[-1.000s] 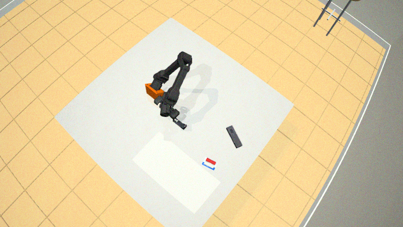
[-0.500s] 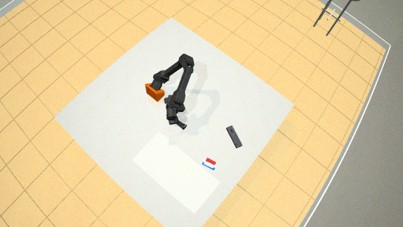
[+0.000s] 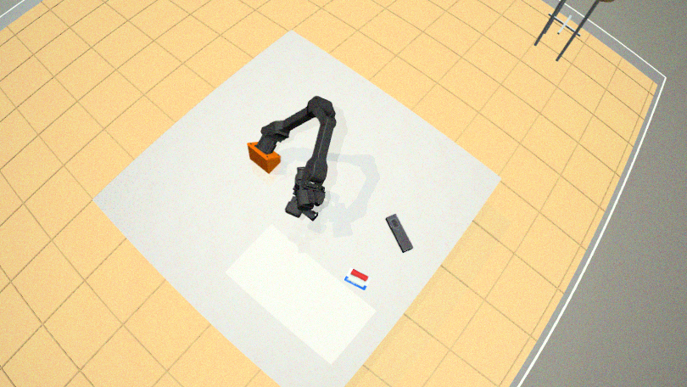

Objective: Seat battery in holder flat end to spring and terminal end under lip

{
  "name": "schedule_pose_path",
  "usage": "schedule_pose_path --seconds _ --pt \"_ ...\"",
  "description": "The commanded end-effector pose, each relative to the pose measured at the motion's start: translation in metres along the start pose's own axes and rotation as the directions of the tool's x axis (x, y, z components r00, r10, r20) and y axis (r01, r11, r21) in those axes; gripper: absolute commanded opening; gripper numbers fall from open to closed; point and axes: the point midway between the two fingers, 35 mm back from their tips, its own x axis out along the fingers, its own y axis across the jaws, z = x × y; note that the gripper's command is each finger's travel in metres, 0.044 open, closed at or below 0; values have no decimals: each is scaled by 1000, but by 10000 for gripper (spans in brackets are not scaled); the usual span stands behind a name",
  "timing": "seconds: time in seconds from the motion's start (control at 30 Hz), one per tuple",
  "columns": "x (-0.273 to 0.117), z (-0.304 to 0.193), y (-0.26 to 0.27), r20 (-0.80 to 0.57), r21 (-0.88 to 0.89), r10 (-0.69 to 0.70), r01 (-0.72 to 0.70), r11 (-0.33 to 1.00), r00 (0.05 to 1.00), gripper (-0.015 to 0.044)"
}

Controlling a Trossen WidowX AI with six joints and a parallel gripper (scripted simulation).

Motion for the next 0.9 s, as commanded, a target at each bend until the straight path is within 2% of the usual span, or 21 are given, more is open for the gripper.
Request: schedule_pose_path --seconds 0.0,0.17,0.37,0.87 --pt "-2 12 0 3 144 3 -3 990 1000 75" --pt "-3 22 1 3 280 0 -1 960 1000 75" --pt "-2 22 0 9 288 -7 4 958 1000 75" --pt "26 27 -3 164 288 -72 22 957 984 75"
